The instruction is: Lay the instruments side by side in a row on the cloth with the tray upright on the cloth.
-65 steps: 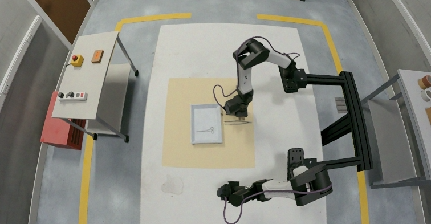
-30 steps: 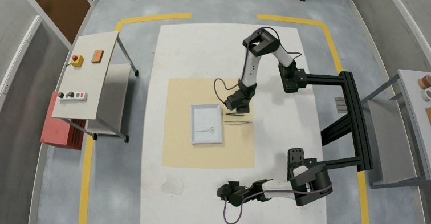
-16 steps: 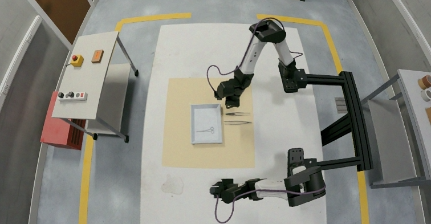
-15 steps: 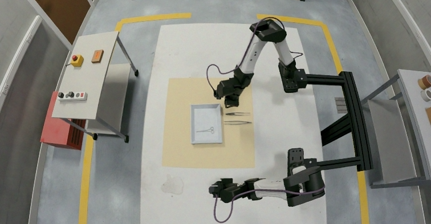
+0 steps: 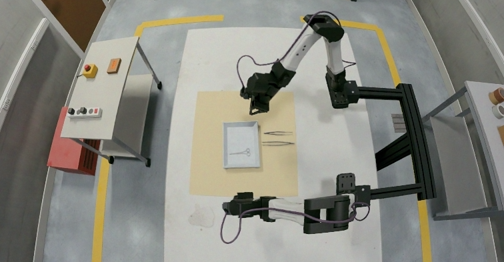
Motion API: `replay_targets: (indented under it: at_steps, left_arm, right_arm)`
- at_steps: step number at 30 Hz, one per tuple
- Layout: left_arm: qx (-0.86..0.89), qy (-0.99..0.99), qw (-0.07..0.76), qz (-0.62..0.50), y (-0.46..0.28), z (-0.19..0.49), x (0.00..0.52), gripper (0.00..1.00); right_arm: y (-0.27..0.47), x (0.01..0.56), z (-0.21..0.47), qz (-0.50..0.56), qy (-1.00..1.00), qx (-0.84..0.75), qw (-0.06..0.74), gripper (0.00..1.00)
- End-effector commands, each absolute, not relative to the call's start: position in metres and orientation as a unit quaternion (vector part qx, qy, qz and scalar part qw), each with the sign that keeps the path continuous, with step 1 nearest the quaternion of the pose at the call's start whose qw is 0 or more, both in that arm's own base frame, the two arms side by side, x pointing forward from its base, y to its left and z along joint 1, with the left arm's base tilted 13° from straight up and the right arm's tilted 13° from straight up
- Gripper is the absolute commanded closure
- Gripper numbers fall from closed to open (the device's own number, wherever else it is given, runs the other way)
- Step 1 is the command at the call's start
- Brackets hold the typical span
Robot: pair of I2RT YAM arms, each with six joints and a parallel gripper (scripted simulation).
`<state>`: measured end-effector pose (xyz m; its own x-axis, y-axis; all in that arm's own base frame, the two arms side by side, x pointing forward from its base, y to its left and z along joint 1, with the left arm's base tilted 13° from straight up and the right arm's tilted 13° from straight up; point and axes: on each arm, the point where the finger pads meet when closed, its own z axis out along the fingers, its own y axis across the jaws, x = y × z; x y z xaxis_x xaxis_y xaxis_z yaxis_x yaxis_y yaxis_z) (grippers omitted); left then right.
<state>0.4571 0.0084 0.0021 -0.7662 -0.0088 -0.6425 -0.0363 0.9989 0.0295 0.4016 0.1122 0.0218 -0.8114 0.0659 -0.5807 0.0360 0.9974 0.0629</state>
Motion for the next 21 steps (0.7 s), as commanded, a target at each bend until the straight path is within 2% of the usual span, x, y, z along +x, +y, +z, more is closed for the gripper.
replay_targets:
  at_steps: [1, 3, 8, 17, 20, 21]
  left_arm:
    - [-0.042, 0.957, 0.285, 0.023, -0.002, -0.02, 0.457, 0.67]
    - [-0.045, 0.959, 0.279, 0.024, -0.006, -0.023, 0.461, 0.67]
    - [-0.048, 0.966, 0.251, 0.024, -0.038, -0.039, 0.474, 0.67]
    - [-0.059, 0.976, 0.205, 0.042, -0.094, -0.069, 0.487, 0.67]
    - [-0.062, 0.977, 0.201, 0.045, -0.098, -0.073, 0.488, 0.67]
    - [-0.061, 0.977, 0.197, 0.047, -0.107, -0.076, 0.488, 0.67]
  right_arm:
    - [0.113, 0.417, 0.05, 0.042, 0.939, 0.017, 0.341, 0.72]
    - [0.11, 0.404, 0.033, 0.033, 0.949, 0.013, 0.314, 0.72]
    - [0.103, 0.433, 0.095, 0.051, 0.917, 0.02, 0.394, 0.72]
    - [0.085, 0.442, 0.155, 0.059, 0.888, 0.015, 0.456, 0.72]
    - [0.085, 0.434, 0.137, 0.054, 0.899, 0.013, 0.434, 0.72]
    - [0.081, 0.437, 0.157, 0.056, 0.889, 0.015, 0.453, 0.72]
